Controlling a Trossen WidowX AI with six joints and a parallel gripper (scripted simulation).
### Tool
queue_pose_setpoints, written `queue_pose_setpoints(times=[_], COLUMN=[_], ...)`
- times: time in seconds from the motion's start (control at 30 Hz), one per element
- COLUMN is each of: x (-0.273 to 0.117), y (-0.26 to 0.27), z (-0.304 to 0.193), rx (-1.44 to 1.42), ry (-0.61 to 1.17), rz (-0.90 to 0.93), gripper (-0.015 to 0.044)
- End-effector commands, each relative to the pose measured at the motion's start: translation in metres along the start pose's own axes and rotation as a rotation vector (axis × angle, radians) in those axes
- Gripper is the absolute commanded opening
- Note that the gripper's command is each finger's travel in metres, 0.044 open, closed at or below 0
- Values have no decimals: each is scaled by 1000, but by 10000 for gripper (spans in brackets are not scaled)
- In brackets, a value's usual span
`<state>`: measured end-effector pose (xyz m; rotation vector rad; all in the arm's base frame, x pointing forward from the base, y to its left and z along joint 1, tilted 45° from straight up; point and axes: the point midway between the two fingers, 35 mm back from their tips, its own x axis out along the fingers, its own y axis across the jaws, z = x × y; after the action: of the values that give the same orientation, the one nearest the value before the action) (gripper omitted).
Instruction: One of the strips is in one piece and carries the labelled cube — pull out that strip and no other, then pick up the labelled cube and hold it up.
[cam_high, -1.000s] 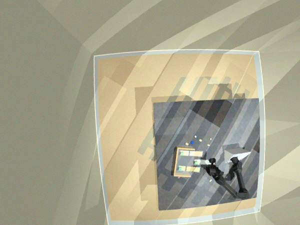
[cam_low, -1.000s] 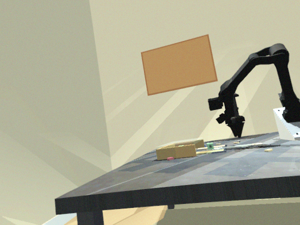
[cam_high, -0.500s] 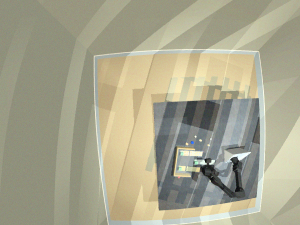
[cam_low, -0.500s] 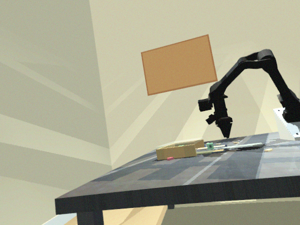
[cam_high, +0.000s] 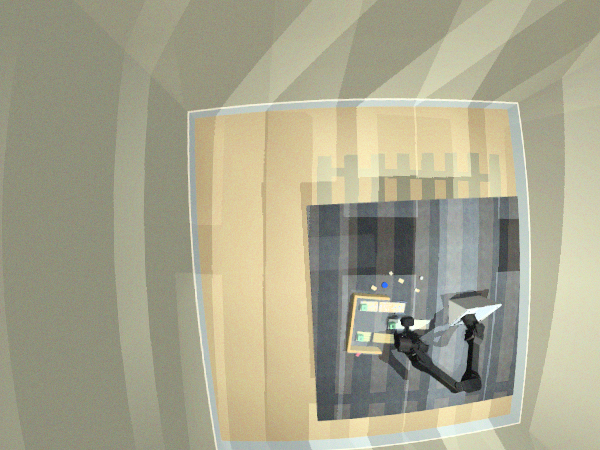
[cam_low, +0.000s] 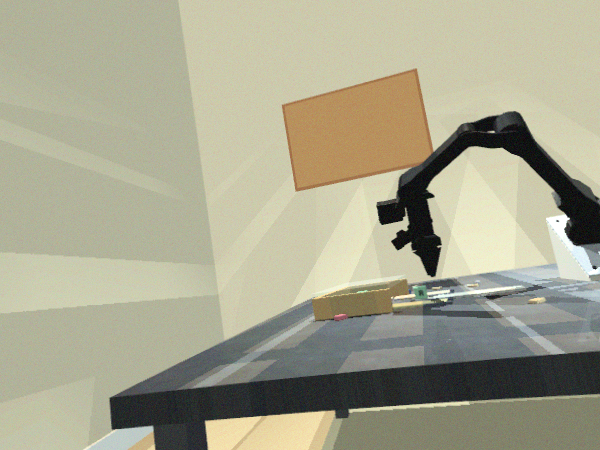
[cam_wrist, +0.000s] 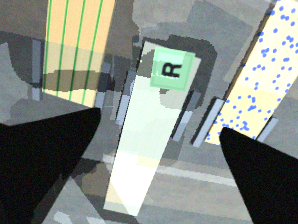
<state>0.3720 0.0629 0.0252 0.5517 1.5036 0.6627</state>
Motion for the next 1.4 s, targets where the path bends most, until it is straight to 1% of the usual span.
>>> queue_pose_setpoints(times=[0.0,0.23,0.47,0.5,1.37], x=[-3,-7,1,3,45], y=[-1,-2,-2,-2,-2], z=[15,34,35,35,35], rx=[-5,-5,-5,-5,-6], ry=[-4,-5,-5,-5,-5], rz=[-2,-2,-2,-2,0], gripper=[440,440,256,250,250])
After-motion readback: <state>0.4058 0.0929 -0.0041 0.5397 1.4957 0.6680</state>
